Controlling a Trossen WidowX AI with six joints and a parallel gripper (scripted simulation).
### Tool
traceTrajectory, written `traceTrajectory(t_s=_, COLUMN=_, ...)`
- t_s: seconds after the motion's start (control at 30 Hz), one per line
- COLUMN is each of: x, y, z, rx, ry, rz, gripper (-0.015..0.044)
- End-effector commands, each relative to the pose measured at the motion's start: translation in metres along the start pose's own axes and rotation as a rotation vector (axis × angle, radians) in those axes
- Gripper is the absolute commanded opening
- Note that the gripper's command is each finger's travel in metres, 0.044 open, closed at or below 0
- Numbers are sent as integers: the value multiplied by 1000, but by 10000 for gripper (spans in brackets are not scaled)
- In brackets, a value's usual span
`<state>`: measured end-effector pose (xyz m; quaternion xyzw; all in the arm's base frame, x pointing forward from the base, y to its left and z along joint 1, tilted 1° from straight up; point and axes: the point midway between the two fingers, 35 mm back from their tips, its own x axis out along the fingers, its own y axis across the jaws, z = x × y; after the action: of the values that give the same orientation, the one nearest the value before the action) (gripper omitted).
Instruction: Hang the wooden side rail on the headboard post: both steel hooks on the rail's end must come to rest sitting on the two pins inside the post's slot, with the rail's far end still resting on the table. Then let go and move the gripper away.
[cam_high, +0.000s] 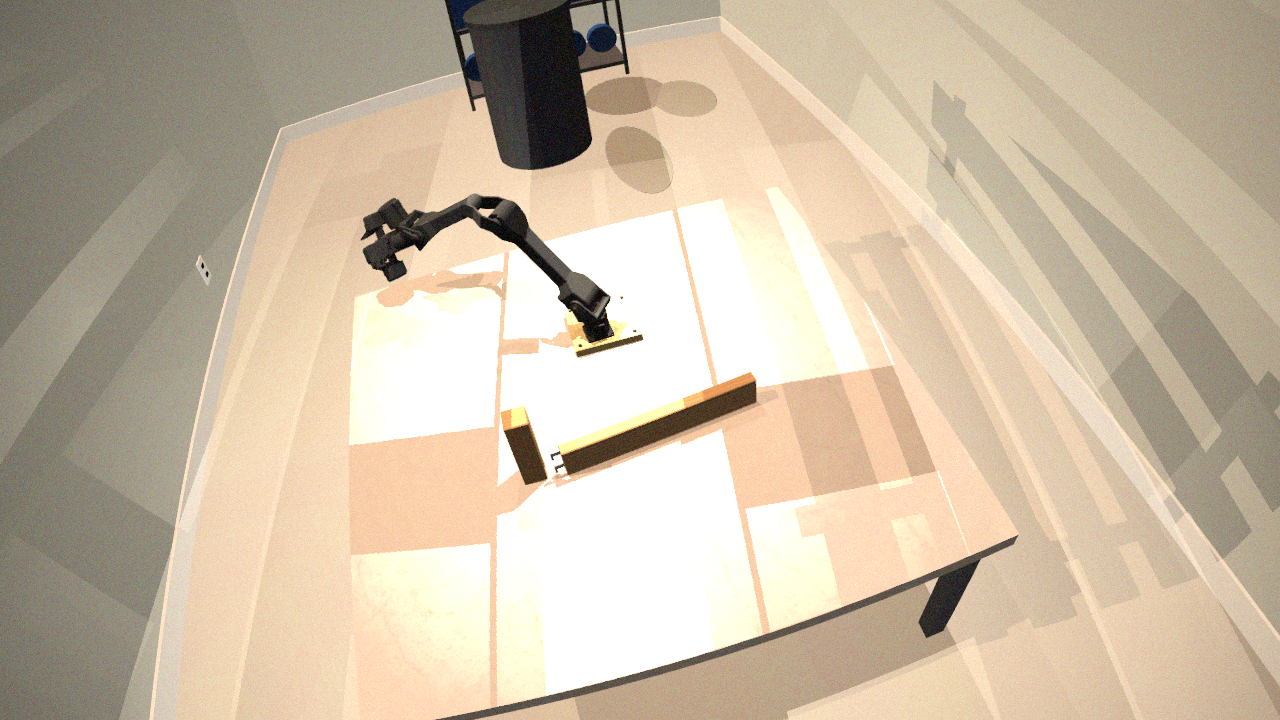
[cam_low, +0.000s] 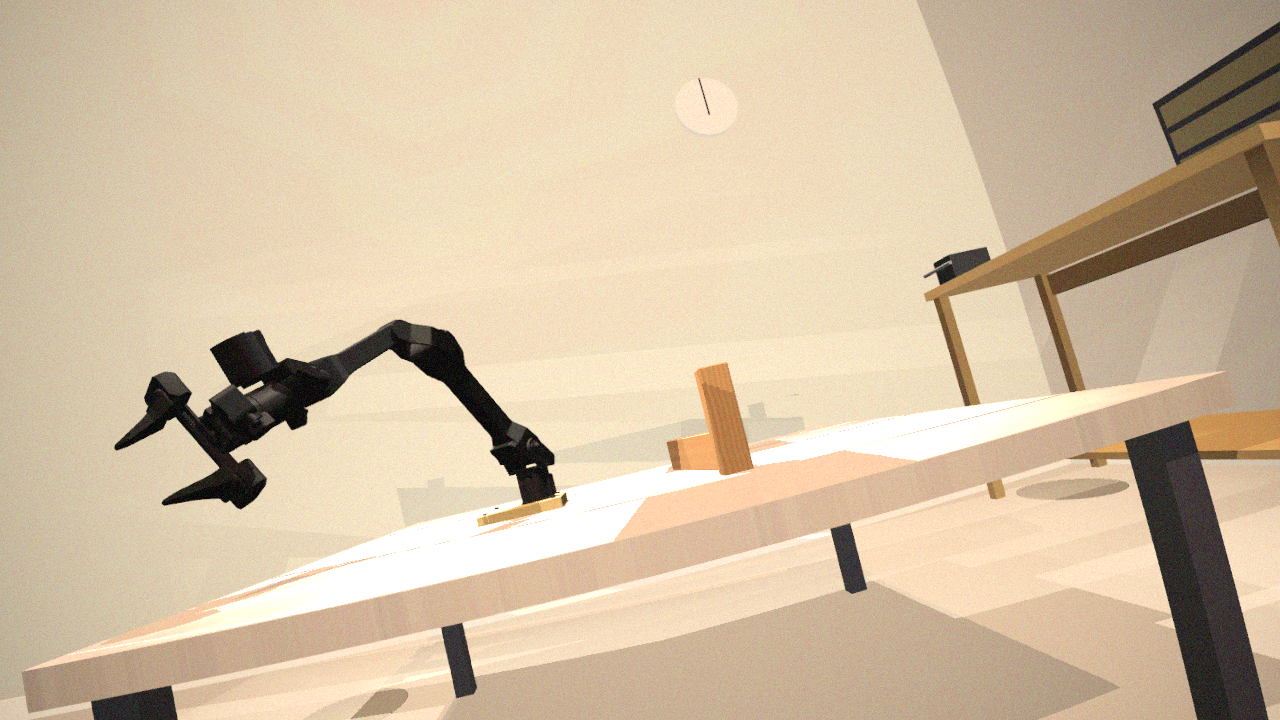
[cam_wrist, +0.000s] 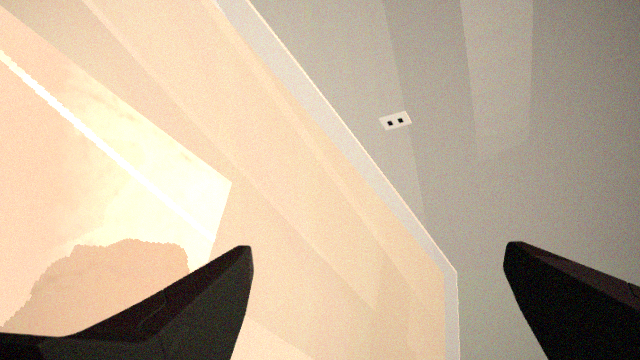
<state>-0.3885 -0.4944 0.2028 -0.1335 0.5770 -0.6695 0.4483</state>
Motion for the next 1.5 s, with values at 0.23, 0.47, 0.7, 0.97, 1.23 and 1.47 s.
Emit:
traceTrajectory(t_s=0.23, x=-24, y=-59, z=21, rx=0, ry=0, rz=0, gripper=440)
traceTrajectory(t_s=0.47, x=-31, y=-69, z=27, rx=-1, ry=-7, rz=-7, gripper=440)
traceTrajectory(t_s=0.7, x=-56, y=-44, z=93, rx=26, ry=-103, rz=-23, gripper=440)
traceTrajectory(t_s=0.97, x=-108, y=19, z=187, rx=118, ry=-283, rz=65, gripper=440)
traceTrajectory(t_s=1.23, x=-182, y=90, z=258, rx=209, ry=-456, rz=189, gripper=440)
traceTrajectory(t_s=1.47, x=-260, y=155, z=295, rx=285, ry=-597, rz=328, gripper=440)
